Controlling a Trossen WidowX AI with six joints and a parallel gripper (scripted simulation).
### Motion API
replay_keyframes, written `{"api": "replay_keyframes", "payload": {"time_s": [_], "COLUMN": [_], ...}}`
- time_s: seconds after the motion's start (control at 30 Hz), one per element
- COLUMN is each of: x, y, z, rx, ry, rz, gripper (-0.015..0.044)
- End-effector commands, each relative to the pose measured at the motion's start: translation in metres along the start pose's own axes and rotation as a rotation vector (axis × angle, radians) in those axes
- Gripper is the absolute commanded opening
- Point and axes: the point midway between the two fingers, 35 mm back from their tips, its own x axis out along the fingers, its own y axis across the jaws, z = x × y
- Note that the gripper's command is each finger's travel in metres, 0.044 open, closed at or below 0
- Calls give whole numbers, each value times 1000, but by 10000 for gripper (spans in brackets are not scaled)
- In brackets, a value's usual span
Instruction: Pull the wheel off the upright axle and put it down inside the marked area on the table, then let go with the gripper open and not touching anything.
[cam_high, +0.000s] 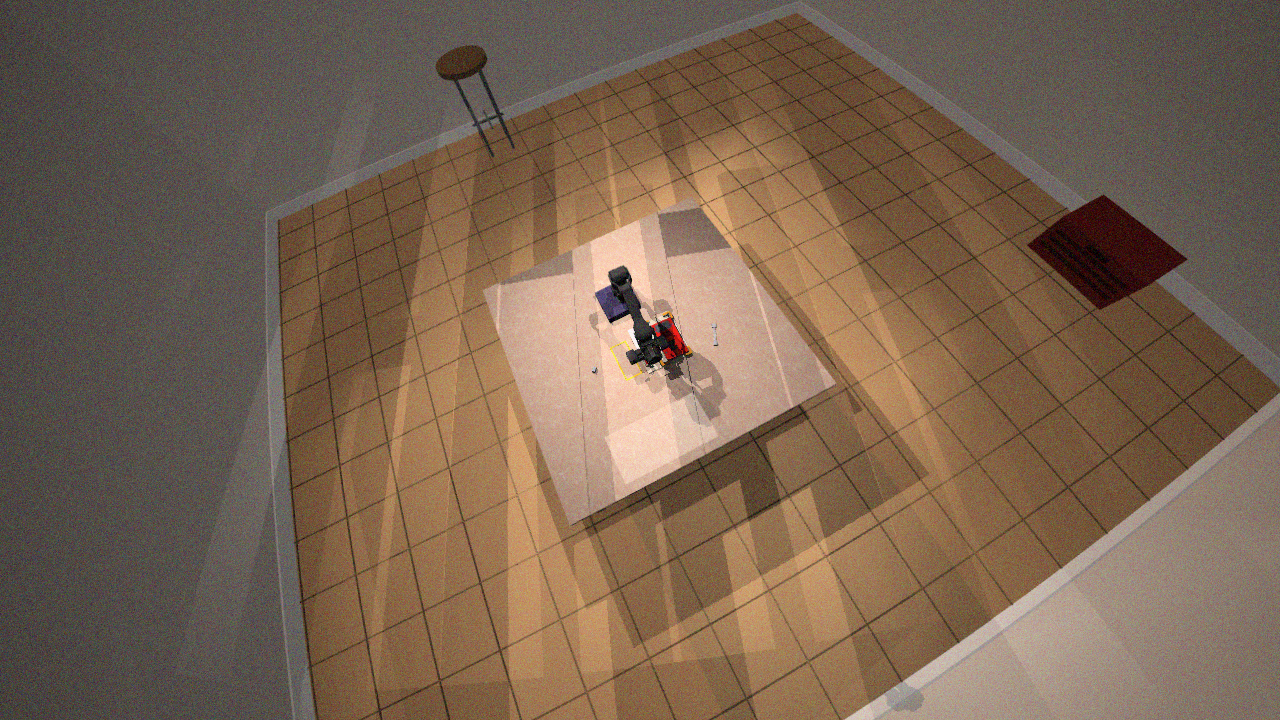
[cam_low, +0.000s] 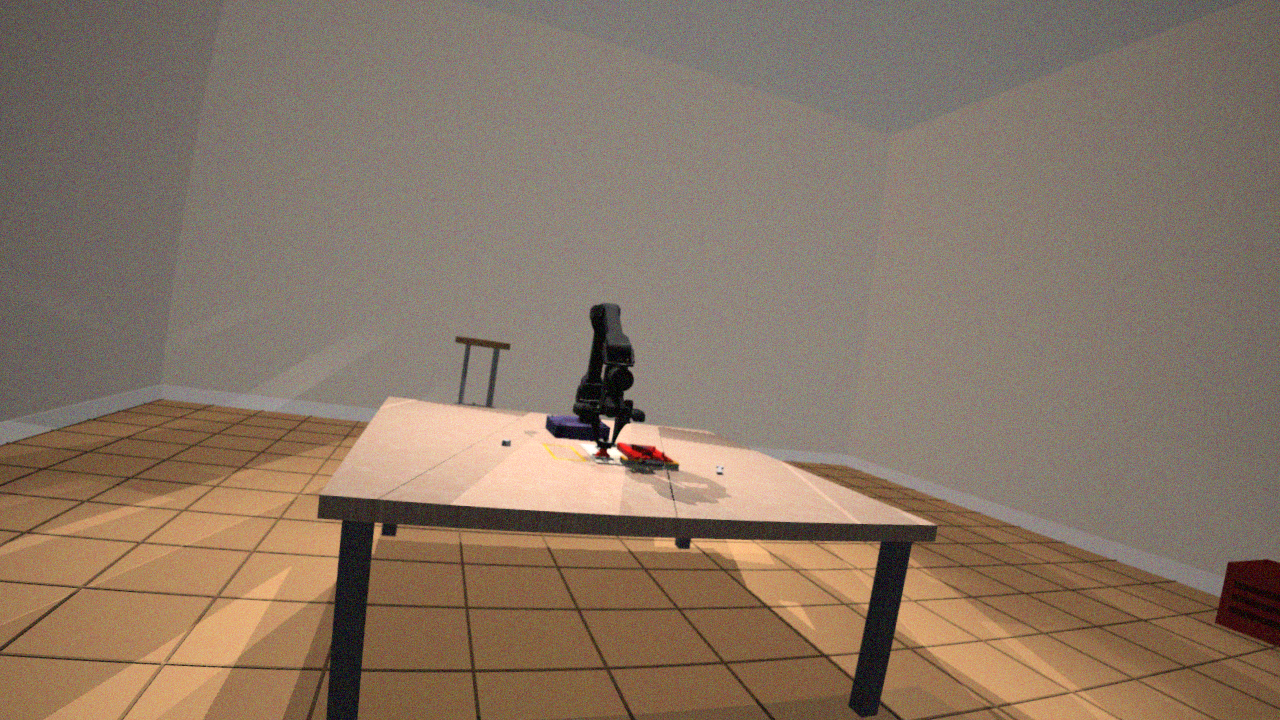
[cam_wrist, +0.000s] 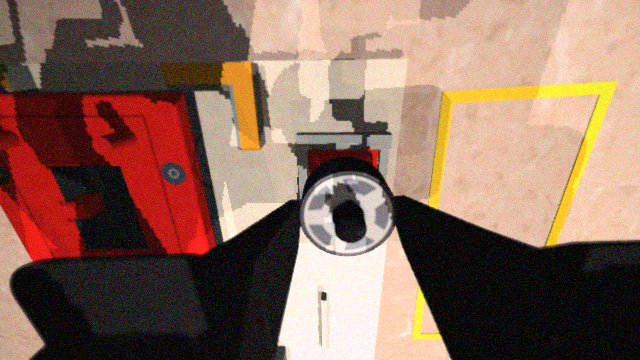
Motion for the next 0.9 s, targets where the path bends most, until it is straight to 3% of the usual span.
{"api": "replay_keyframes", "payload": {"time_s": [0.0,0.87], "x": [-11,-20], "y": [0,0], "z": [-1,-1], "rx": [-1,-2], "ry": [-6,-6], "rz": [-1,-2], "gripper": [0,0]}}
